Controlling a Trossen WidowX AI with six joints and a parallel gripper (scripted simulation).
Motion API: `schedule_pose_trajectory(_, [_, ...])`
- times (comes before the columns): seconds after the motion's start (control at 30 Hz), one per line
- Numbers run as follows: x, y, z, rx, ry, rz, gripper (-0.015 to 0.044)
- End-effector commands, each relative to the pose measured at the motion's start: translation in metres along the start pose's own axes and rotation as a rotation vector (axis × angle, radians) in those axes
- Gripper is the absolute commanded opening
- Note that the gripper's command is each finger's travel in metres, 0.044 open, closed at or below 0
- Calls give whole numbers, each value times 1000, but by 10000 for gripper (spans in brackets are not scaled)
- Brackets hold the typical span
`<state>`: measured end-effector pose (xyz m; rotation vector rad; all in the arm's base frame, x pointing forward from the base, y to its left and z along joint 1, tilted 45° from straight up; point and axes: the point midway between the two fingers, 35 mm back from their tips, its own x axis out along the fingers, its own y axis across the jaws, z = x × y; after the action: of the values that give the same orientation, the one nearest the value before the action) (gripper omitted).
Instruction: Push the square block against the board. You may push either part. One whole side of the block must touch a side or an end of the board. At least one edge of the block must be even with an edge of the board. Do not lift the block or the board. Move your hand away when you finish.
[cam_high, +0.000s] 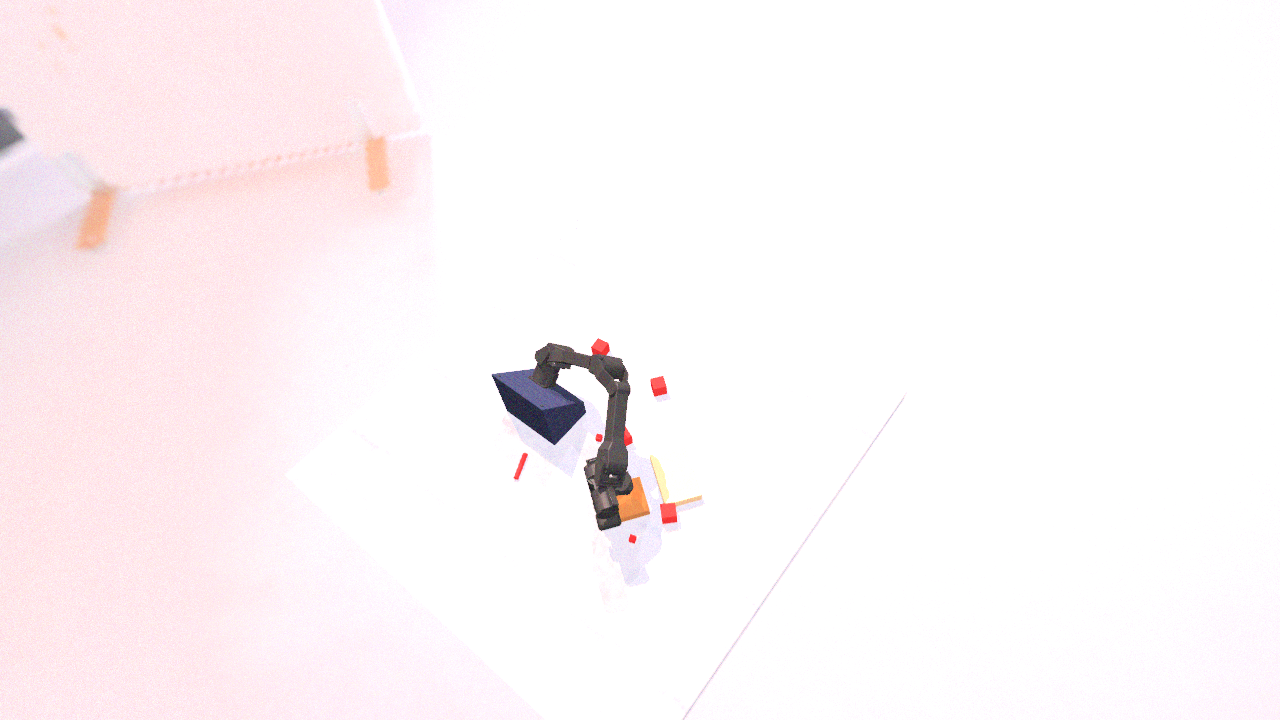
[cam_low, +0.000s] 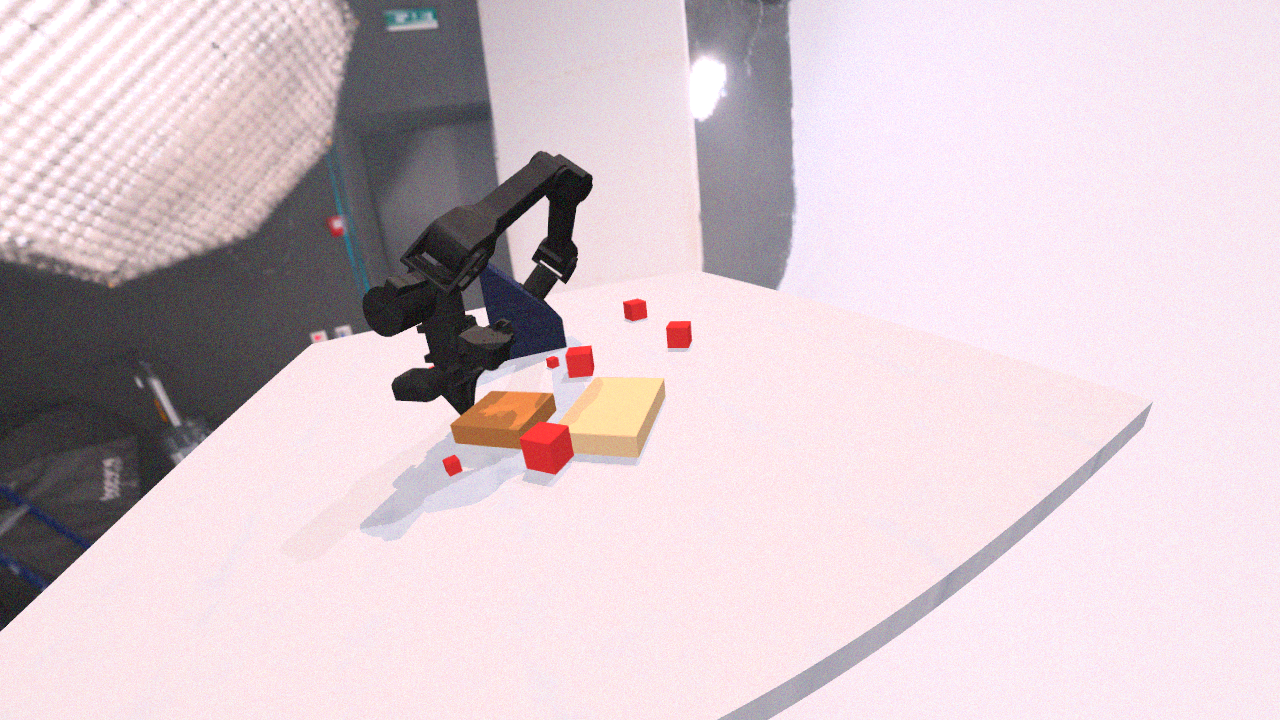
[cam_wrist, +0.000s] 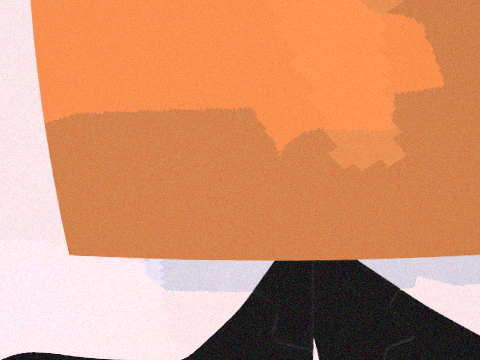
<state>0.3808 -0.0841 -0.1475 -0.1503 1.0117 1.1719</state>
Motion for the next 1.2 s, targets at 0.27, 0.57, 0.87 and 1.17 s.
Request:
schedule_pose_trajectory(0.27, [2, 2, 16, 0, -5, 7, 0])
schedule_pose_trajectory(0.57, [2, 3, 25, 0, -6, 8, 0])
schedule_pose_trajectory(0.87, [3, 4, 34, 0, -7, 9, 0])
schedule_pose_trajectory(1.17, [3, 3, 26, 0, -7, 9, 0])
